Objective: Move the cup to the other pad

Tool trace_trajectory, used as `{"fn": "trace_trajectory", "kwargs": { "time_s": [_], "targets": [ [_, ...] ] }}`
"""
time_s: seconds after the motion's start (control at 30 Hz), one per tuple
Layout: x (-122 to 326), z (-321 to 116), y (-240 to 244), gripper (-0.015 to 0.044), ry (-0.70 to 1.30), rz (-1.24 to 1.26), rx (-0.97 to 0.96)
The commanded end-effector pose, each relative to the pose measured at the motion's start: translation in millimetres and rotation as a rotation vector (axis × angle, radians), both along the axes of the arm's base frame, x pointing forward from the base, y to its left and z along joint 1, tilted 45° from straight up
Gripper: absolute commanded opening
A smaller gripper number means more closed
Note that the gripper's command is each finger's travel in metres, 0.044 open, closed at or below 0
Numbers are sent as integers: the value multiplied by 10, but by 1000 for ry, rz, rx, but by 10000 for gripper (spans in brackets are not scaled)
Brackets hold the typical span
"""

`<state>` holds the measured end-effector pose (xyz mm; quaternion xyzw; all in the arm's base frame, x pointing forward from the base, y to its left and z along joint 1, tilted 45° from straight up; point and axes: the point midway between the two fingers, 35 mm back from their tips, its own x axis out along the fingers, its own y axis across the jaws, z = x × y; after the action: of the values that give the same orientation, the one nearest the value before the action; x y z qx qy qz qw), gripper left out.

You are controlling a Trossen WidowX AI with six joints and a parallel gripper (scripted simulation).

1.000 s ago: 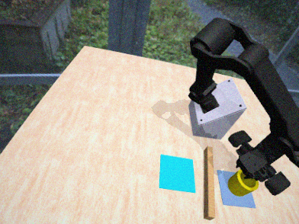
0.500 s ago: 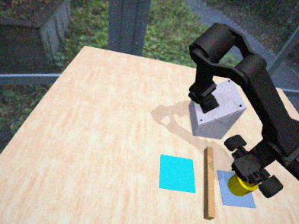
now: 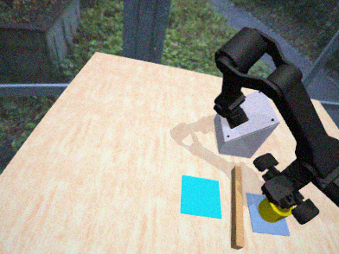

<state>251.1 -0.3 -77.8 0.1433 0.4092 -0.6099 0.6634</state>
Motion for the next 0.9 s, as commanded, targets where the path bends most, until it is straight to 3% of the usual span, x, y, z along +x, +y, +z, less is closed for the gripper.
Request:
{"fn": "trace_trajectory", "kwargs": {
  "time_s": [0.0,0.57,0.87],
  "targets": [
    [3,1,2,113,-1,0,0],
    [3,1,2,0,-1,0,0],
    [28,171,177,0,1,2,1]
  ]
}}
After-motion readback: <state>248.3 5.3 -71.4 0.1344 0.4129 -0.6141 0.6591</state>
